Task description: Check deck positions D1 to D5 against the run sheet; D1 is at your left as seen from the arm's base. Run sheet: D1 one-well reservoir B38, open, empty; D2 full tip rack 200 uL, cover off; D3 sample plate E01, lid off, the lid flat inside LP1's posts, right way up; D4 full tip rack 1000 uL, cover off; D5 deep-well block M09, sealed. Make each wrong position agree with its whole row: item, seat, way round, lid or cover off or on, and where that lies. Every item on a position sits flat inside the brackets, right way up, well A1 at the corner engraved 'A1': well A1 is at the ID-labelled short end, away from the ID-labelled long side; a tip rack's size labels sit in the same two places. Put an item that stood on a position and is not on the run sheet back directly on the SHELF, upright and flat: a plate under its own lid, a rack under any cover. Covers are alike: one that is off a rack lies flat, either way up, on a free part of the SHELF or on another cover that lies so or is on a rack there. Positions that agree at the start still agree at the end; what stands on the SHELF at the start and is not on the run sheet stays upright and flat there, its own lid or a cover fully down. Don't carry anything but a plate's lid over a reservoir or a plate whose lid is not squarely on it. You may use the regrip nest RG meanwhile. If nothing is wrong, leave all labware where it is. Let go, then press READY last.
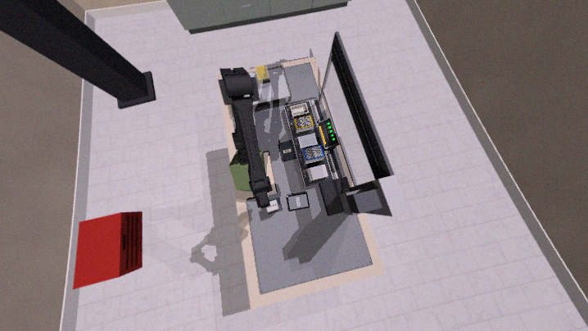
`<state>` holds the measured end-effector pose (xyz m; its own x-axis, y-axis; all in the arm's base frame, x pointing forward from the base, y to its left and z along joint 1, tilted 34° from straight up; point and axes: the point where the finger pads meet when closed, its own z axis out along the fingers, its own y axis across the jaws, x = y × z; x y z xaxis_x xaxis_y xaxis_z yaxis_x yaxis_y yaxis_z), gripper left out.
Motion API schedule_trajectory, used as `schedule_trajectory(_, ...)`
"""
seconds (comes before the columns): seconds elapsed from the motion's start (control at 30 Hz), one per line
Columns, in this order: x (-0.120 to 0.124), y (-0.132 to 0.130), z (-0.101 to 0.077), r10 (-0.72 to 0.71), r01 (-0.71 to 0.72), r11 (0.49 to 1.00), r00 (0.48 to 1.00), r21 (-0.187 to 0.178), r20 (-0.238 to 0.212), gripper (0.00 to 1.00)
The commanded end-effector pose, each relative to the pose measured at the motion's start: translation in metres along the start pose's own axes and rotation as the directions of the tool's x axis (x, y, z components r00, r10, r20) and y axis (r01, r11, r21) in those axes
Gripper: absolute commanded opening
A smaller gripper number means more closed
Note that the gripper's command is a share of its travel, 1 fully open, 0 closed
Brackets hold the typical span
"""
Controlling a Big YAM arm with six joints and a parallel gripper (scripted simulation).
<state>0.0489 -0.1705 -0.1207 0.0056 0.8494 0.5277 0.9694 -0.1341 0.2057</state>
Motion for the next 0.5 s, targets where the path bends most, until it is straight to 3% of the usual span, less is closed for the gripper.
schedule_trajectory(0.0, -0.007, 0.003, 0.003, 0.003, -0.003, 1.000, 1.000, 0.001, 0.015, 0.00)
schedule_trajectory(0.03, -0.030, 0.007, -0.006, -0.009, 0.009, 1.000, 0.998, 0.000, 0.058, 0.00)
schedule_trajectory(0.17, -0.007, 0.003, 0.012, 0.003, -0.003, 1.000, 1.000, 0.001, 0.015, 0.00)
schedule_trajectory(0.47, -0.013, 0.004, 0.024, -0.001, 0.001, 1.000, 1.000, 0.001, 0.026, 0.00)
